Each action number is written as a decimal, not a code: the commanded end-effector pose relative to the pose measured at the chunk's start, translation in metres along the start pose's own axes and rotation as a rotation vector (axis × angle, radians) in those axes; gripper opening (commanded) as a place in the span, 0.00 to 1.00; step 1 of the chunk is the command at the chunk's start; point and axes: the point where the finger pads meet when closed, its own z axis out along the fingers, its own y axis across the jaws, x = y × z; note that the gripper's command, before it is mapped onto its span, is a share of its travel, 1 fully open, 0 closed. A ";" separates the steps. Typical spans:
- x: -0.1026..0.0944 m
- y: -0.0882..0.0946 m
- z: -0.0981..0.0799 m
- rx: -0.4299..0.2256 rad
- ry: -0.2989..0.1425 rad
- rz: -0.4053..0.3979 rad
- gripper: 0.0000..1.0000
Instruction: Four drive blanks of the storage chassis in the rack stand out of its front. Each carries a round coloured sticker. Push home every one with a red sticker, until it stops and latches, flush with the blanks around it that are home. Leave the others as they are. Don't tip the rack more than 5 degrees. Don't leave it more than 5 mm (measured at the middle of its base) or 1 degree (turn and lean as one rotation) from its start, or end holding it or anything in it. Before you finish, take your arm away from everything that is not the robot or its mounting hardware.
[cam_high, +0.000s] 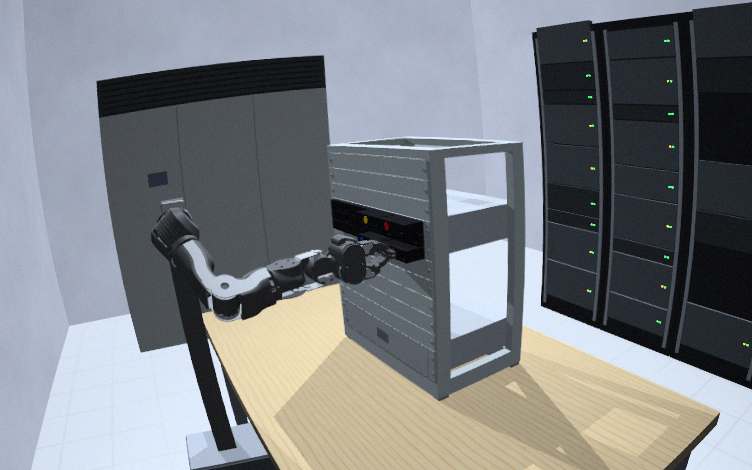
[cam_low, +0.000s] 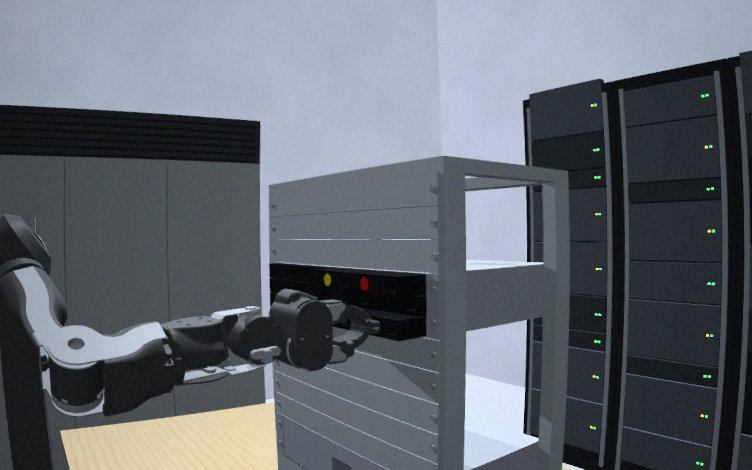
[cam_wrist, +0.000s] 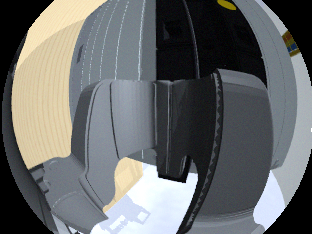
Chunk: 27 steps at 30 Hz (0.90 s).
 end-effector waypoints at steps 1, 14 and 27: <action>0.001 0.000 0.001 0.004 0.005 -0.002 0.00; 0.001 -0.002 0.001 0.005 0.003 -0.002 0.00; 0.002 -0.003 0.001 0.004 0.005 -0.002 0.00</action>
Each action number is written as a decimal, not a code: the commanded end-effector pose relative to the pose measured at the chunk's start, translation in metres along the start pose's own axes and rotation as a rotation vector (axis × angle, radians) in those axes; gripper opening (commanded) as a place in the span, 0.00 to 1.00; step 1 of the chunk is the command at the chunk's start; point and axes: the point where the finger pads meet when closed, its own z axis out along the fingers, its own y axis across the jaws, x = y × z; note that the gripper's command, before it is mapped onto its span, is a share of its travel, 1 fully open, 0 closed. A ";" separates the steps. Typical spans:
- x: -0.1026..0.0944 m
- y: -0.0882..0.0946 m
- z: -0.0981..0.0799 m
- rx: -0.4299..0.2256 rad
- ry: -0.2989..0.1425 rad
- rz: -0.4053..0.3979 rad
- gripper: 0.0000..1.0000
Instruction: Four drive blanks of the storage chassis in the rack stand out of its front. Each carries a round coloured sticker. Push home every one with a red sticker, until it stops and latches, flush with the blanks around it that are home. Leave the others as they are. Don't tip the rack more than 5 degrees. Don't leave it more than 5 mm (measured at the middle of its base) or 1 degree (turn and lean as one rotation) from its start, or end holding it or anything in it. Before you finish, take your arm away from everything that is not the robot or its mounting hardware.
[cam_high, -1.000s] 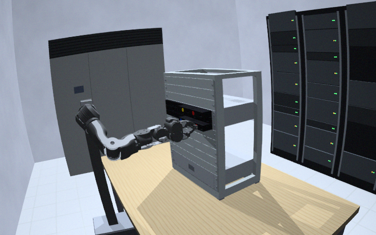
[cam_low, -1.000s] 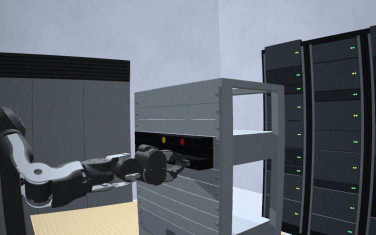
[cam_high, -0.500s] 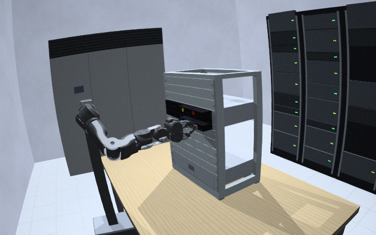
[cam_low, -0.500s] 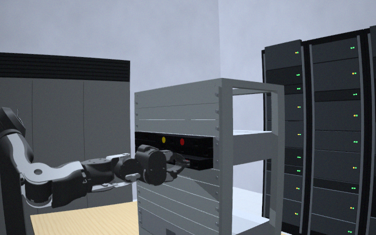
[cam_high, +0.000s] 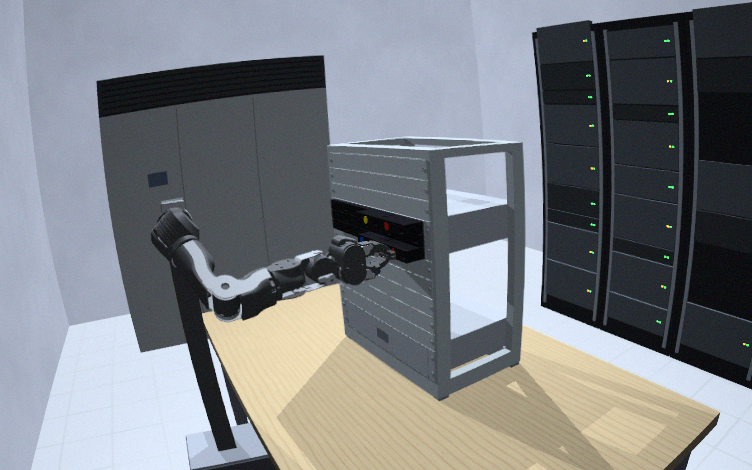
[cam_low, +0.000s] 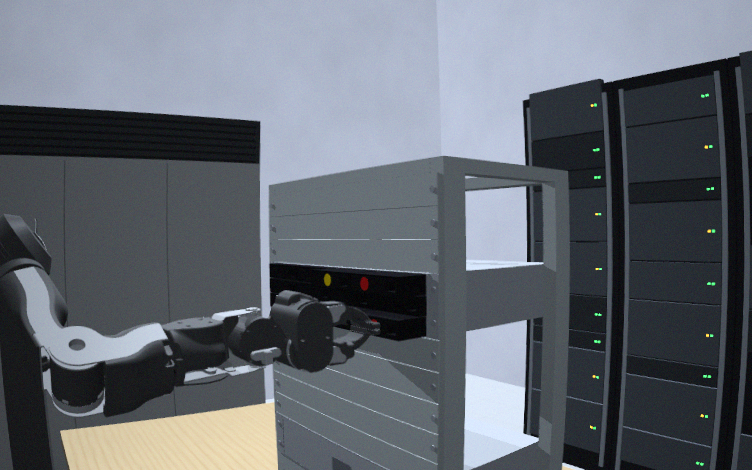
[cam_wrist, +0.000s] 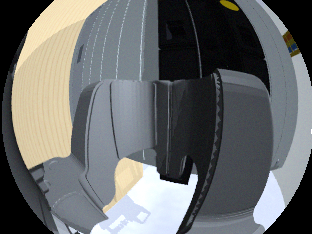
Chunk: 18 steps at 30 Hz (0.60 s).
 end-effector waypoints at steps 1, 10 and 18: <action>0.001 -0.001 0.000 0.000 0.004 -0.001 0.00; 0.000 -0.001 0.006 0.000 0.002 -0.001 0.00; 0.000 -0.001 0.010 0.001 0.003 -0.001 0.00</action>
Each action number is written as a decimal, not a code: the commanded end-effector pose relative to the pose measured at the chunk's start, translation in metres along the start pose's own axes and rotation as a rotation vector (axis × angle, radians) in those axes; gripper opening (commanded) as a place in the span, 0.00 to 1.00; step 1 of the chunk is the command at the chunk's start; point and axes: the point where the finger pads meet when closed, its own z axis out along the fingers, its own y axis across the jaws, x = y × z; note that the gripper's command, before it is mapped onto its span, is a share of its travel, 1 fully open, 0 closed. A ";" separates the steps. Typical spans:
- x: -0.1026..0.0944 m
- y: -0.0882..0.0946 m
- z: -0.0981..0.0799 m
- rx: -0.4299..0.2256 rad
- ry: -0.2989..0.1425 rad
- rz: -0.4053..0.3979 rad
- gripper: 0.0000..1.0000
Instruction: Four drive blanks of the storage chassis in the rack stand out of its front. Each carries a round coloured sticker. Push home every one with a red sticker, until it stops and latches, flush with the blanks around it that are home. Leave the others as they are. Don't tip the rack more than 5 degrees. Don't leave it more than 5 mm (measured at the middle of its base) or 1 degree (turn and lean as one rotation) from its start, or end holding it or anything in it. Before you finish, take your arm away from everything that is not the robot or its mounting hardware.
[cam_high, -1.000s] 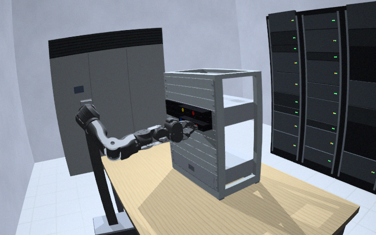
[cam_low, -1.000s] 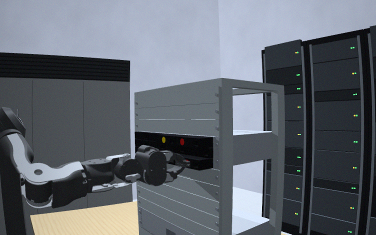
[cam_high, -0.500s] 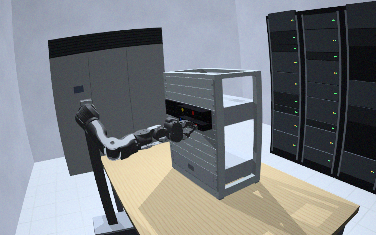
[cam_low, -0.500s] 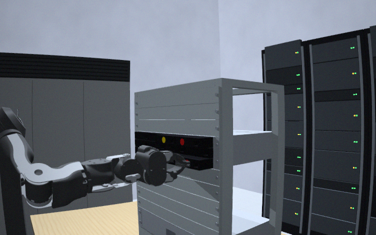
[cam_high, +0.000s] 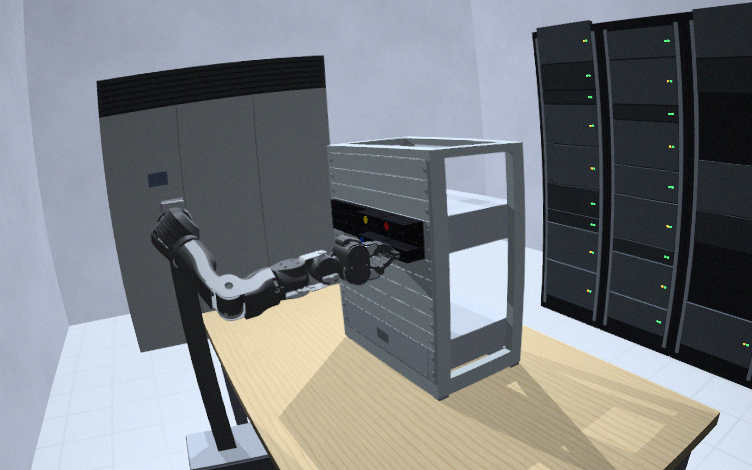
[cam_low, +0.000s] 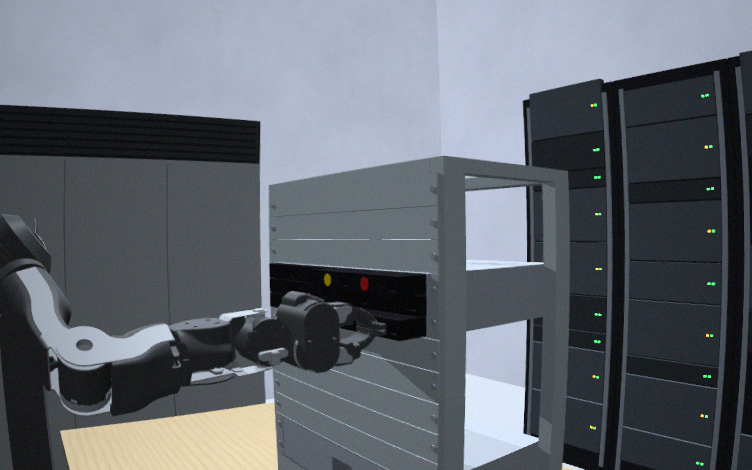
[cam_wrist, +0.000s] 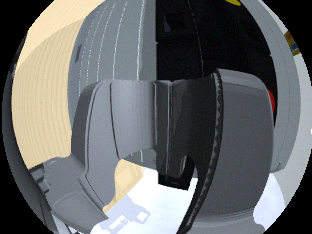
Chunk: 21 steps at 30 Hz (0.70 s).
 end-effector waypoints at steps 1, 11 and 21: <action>0.002 0.000 0.001 0.000 0.002 -0.001 0.00; 0.002 0.002 0.011 0.000 0.002 -0.001 0.00; 0.003 0.002 0.011 0.000 0.003 -0.001 0.00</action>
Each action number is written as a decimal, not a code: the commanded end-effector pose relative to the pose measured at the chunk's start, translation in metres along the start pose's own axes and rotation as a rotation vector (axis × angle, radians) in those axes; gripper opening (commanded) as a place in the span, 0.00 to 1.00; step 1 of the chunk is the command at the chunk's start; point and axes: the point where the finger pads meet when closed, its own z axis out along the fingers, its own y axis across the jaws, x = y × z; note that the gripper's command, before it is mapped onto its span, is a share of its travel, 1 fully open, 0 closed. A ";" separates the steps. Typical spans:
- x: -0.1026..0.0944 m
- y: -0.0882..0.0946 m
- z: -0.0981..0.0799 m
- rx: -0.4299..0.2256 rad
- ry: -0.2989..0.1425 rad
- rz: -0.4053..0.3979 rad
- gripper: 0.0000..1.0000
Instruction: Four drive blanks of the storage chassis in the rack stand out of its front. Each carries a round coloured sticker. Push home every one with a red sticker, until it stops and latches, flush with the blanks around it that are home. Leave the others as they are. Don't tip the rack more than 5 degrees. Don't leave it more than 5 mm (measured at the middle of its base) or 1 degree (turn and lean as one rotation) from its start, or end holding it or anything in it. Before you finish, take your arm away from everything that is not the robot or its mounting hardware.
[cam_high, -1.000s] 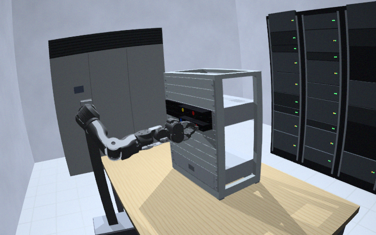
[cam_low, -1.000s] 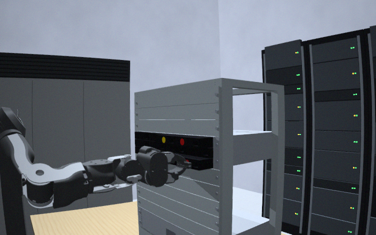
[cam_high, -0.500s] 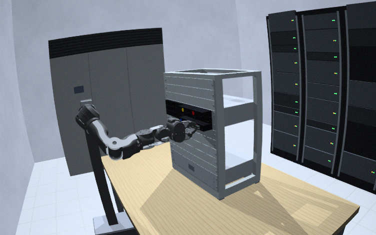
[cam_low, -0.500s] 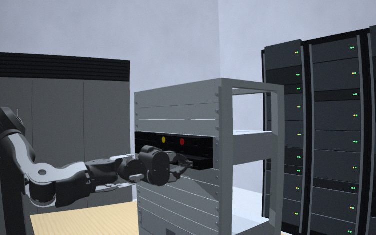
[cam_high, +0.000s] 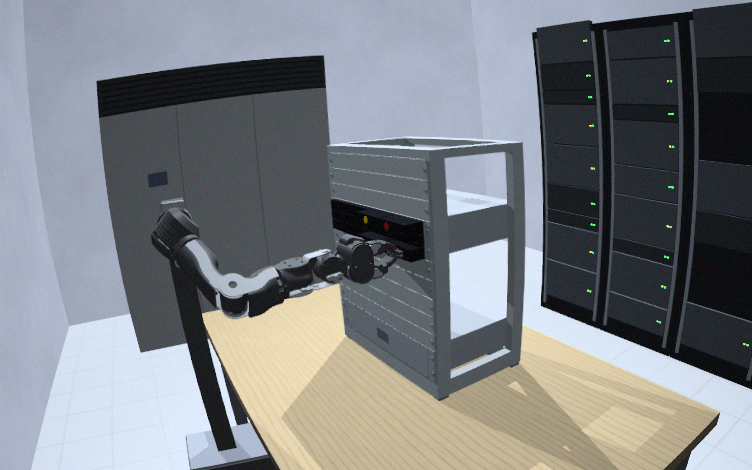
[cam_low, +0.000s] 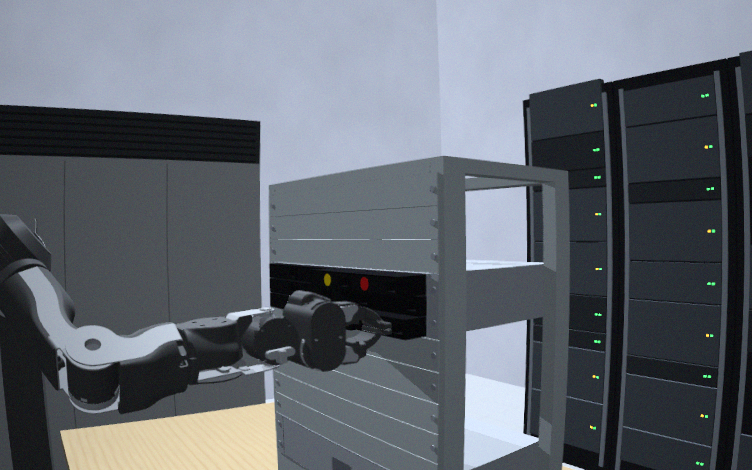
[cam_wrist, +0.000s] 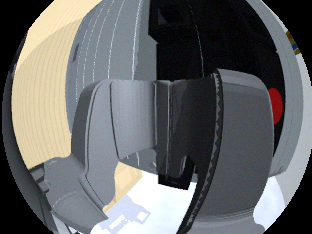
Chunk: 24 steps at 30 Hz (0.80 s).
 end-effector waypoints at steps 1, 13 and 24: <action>0.003 0.002 0.002 -0.002 0.006 0.000 0.00; 0.004 0.003 0.012 -0.002 0.008 0.000 0.00; 0.005 0.007 0.015 -0.007 0.007 0.000 0.00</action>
